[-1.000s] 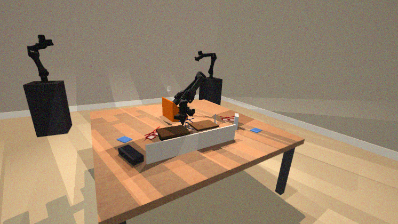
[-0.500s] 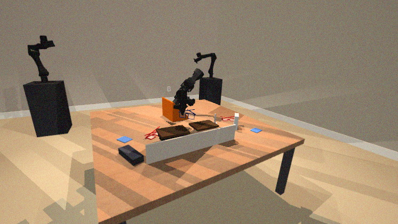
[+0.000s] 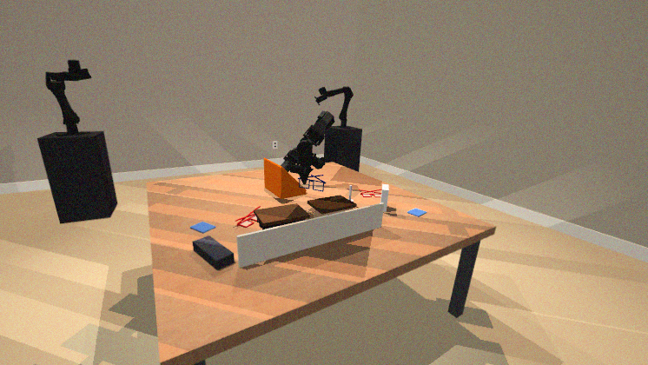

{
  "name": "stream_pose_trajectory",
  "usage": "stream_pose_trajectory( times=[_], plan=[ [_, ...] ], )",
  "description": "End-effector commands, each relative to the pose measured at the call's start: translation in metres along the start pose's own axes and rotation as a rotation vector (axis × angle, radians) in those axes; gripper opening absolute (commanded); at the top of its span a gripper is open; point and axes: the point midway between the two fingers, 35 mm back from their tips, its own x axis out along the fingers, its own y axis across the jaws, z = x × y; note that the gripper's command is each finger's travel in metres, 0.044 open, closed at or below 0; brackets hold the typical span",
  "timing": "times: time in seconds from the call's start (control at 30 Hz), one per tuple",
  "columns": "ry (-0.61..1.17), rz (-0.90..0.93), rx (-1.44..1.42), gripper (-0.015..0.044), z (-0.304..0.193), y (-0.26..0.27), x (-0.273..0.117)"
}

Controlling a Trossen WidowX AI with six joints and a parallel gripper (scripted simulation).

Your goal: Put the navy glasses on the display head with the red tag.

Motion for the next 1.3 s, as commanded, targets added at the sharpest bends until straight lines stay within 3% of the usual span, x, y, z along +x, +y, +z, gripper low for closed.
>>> stream_pose_trajectory(
  times=[0.0, 0.77, 1.07, 1.27],
  plan=[
    [0.000, -0.008, -0.001, 0.0000, 0.027, 0.016, -0.002],
    [-0.019, 0.023, -0.008, 0.0000, 0.130, 0.153, -0.004],
    [-0.019, 0.023, -0.008, 0.0000, 0.131, 0.154, -0.001],
    [-0.019, 0.022, -0.009, 0.0000, 0.132, 0.154, 0.023]
  ],
)
